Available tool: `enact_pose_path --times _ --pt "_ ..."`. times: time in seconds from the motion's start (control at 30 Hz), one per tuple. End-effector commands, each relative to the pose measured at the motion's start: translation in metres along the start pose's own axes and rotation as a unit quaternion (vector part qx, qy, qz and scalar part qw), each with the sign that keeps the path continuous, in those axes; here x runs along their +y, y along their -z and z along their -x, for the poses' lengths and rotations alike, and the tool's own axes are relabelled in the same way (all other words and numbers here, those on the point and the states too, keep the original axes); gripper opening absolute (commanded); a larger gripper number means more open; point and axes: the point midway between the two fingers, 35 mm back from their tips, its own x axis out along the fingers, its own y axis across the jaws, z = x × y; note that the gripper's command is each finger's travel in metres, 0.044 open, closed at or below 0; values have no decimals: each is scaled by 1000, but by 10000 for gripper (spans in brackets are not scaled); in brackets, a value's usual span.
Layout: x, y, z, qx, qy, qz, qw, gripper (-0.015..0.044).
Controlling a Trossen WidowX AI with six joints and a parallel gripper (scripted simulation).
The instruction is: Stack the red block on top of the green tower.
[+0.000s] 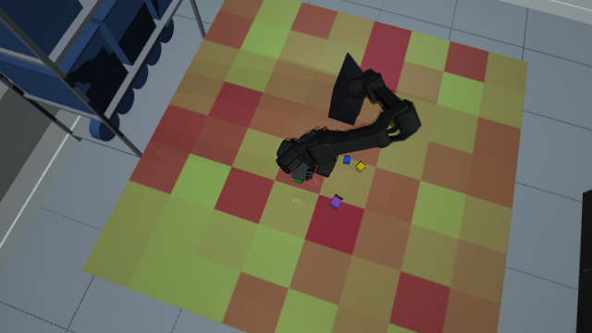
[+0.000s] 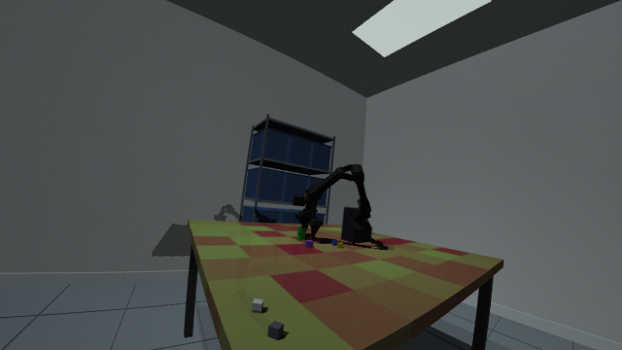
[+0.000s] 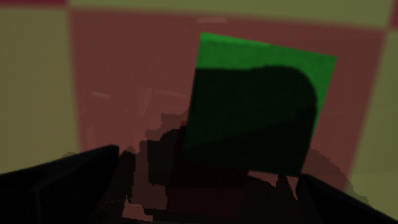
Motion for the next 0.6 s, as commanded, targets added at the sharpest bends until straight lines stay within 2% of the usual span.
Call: enact_pose_path --times 0.0,0.57 --pt "1 1 -6 0 -2 -3 1000 440" --pt "1 2 -14 1 -3 -3 1000 440"
